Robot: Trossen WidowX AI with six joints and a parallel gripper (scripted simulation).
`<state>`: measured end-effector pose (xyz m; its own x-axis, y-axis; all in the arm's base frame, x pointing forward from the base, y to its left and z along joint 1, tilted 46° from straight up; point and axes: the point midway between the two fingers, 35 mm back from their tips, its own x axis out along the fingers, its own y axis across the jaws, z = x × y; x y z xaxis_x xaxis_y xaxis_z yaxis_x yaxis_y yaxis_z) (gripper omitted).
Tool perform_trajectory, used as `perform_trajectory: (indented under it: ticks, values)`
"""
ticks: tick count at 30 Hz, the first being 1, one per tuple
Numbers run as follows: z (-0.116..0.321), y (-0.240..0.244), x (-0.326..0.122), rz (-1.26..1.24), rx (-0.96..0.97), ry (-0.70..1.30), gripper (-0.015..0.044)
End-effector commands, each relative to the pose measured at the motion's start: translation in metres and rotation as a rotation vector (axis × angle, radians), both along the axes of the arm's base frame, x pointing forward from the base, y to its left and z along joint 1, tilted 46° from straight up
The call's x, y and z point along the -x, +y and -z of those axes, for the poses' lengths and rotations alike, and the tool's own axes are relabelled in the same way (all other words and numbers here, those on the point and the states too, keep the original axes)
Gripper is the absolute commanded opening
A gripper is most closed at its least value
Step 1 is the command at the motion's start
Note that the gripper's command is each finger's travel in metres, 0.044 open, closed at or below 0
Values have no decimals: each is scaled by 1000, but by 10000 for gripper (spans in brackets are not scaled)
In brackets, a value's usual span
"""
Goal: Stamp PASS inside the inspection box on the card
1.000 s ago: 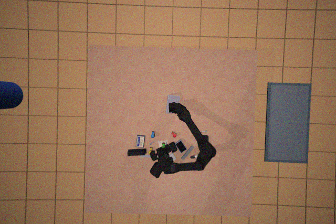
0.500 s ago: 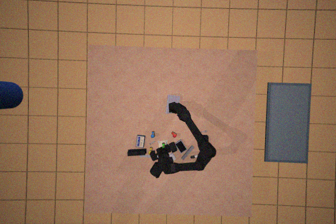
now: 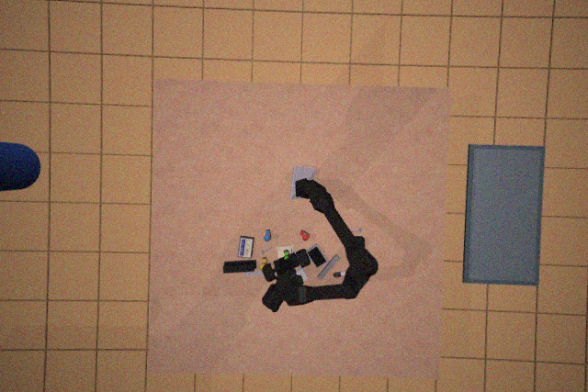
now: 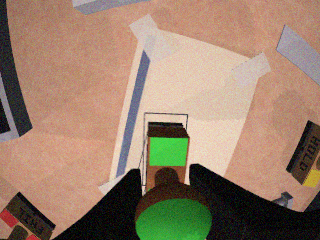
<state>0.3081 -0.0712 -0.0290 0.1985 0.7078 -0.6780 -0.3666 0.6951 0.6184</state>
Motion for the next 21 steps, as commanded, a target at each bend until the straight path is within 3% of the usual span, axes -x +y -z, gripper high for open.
perform_trajectory:
  ticks: [1, 21]
  values:
    - [-2, -2, 0, -1, 1, -5, 0]
    - [-19, -21, 4, 0, 4, -4, 0]
